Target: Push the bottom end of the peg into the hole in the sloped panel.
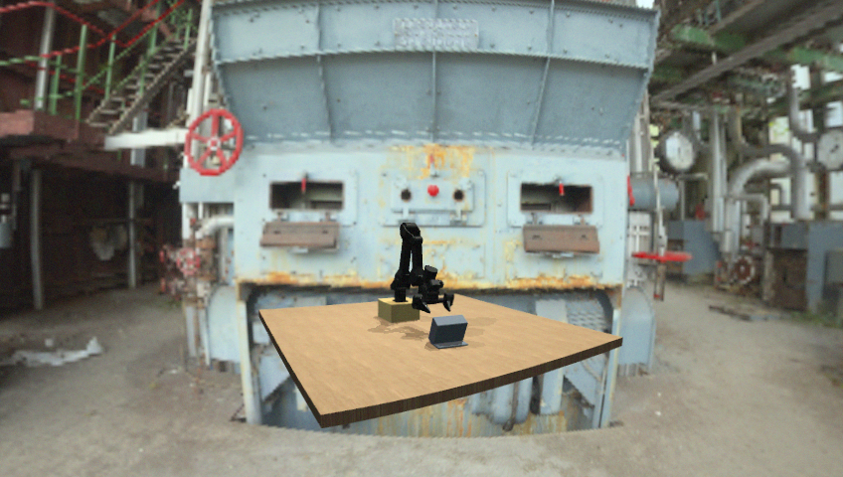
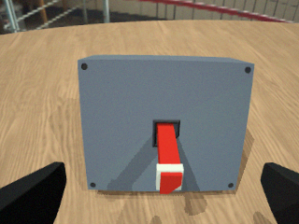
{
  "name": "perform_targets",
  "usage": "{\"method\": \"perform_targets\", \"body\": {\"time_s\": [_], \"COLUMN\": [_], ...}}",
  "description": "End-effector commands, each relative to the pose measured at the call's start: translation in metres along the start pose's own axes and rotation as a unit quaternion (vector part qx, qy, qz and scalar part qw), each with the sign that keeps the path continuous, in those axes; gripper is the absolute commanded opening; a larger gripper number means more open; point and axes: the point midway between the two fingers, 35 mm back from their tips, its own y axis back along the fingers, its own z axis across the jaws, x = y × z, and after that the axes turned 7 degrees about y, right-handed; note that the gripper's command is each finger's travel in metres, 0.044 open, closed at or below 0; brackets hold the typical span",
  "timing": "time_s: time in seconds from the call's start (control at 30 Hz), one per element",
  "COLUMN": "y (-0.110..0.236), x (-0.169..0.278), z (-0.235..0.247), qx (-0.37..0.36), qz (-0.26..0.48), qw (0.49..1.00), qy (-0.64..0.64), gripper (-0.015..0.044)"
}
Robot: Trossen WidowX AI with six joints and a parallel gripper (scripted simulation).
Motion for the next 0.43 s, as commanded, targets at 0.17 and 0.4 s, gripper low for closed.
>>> {"method": "perform_targets", "body": {"time_s": [0.17,0.4], "y": [0.0072,0.0126], "x": [0.0000,-0.0005], "z": [-0.0003,0.0000], "qx": [0.002,0.001], "qz": [0.001,0.001], "qw": [1.000,1.000], "qy": [-0.002,-0.002], "gripper": [0.0440,0.0440]}}
